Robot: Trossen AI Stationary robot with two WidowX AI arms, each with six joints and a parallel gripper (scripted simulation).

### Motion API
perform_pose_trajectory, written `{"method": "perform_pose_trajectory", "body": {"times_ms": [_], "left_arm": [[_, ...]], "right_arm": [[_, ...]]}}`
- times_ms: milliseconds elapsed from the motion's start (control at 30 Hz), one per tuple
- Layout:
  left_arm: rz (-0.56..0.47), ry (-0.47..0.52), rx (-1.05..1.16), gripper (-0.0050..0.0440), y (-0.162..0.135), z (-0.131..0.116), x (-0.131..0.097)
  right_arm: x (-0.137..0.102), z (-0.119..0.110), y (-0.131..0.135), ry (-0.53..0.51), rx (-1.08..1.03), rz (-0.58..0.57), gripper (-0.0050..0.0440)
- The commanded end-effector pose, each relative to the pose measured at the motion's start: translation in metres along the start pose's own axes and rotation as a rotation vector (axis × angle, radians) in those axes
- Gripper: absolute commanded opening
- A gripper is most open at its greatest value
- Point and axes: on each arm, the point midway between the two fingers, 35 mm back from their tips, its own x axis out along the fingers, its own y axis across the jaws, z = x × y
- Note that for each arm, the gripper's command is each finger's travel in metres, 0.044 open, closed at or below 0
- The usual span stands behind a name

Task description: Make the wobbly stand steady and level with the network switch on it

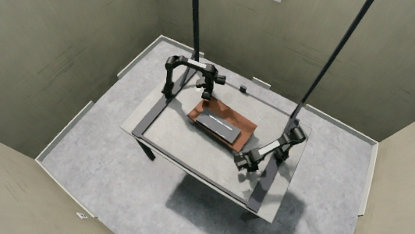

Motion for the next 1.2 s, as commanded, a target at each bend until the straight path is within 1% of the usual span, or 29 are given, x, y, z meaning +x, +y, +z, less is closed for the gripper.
{"method": "perform_pose_trajectory", "body": {"times_ms": [0,433,467,567,633,733,900,933,967,1000,1033,1133,1167], "left_arm": [[-0.013,-0.002,0.004,-0.0050,-0.002,-0.001,-0.003],[-0.013,-0.002,0.004,-0.0050,-0.002,-0.001,-0.003],[-0.052,-0.019,0.011,-0.0050,-0.008,0.001,-0.012],[-0.076,-0.035,-0.013,-0.0050,-0.010,0.008,-0.018],[-0.076,-0.035,-0.013,-0.0050,-0.010,0.008,-0.018],[-0.112,-0.059,-0.046,-0.0050,-0.013,0.020,-0.027],[-0.216,-0.145,-0.159,-0.0050,-0.014,0.061,-0.058],[-0.212,-0.138,-0.124,-0.0050,-0.016,0.056,-0.053],[-0.186,-0.122,-0.021,-0.0050,-0.016,0.038,-0.038],[-0.193,-0.141,0.058,-0.0050,-0.020,0.031,-0.035],[-0.207,-0.169,0.096,-0.0050,-0.024,0.032,-0.037],[-0.236,-0.207,0.192,-0.0050,-0.030,0.026,-0.038],[-0.236,-0.207,0.192,-0.0050,-0.030,0.026,-0.038]], "right_arm": [[-0.015,-0.004,-0.003,0.053,-0.012,-0.005,-0.0050],[-0.015,-0.004,-0.003,0.053,-0.012,-0.005,-0.0050],[-0.015,-0.004,-0.003,0.053,-0.012,-0.005,-0.0050],[-0.015,-0.004,-0.003,0.053,-0.012,-0.004,-0.0050],[-0.015,-0.004,-0.003,0.053,-0.012,-0.004,-0.0050],[-0.015,-0.004,-0.003,0.053,-0.012,-0.004,-0.0050],[-0.015,-0.004,-0.003,0.053,-0.012,-0.004,-0.0050],[-0.011,0.001,0.001,0.048,-0.030,0.005,-0.0050],[-0.012,0.001,0.005,0.082,-0.095,0.011,-0.0050],[-0.013,-0.003,0.007,0.120,-0.164,0.017,-0.0050],[-0.014,-0.007,0.008,0.149,-0.203,0.017,-0.0050],[-0.018,-0.010,0.013,0.206,-0.294,0.033,-0.0050],[-0.018,-0.010,0.013,0.206,-0.294,0.033,-0.0050]]}}
